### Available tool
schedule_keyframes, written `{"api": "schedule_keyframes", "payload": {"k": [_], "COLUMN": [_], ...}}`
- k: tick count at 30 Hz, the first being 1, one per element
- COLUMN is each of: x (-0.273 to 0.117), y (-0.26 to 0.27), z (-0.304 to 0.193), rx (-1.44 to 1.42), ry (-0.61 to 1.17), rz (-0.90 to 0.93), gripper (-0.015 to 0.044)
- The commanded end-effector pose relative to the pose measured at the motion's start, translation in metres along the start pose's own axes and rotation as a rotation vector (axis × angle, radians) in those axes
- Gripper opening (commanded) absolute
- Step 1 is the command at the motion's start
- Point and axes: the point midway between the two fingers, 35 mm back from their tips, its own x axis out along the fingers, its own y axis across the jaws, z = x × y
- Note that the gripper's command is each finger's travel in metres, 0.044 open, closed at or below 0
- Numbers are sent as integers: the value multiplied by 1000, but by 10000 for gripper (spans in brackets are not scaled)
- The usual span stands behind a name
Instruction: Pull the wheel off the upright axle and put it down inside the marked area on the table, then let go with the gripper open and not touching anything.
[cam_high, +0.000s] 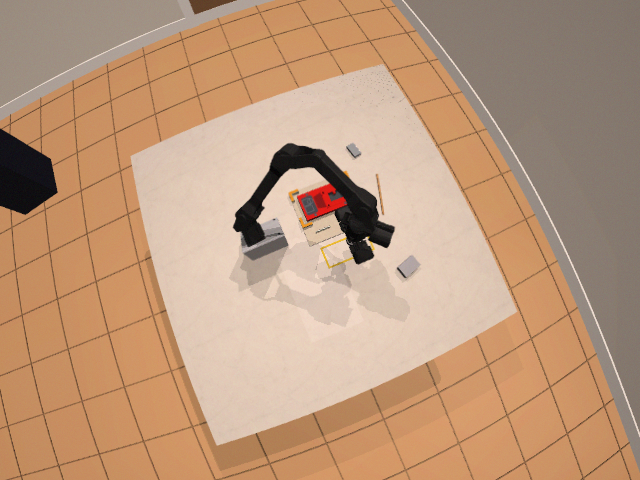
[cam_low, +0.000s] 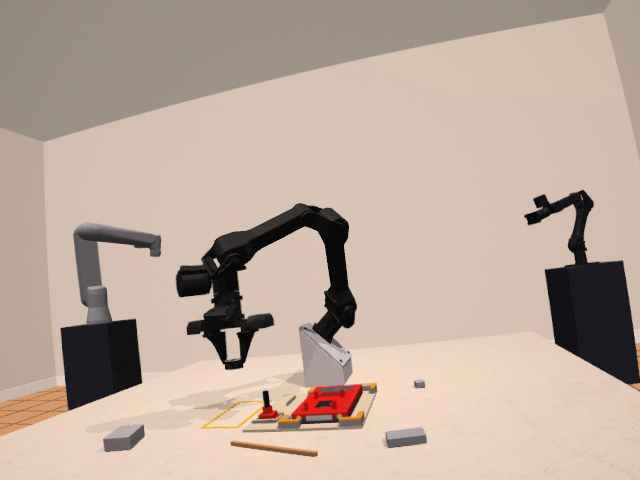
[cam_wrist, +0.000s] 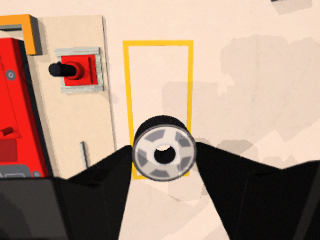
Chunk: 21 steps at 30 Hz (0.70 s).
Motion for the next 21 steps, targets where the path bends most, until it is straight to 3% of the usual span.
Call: {"api": "schedule_keyframes", "payload": {"k": [1, 12, 21], "x": [1, 27, 83], "y": [-7, -7, -7], "z": [-7, -6, -5], "rx": [-6, -6, -6], "ry": [5, 5, 4], "rz": [-1, -1, 0], "gripper": [0, 0, 0]}}
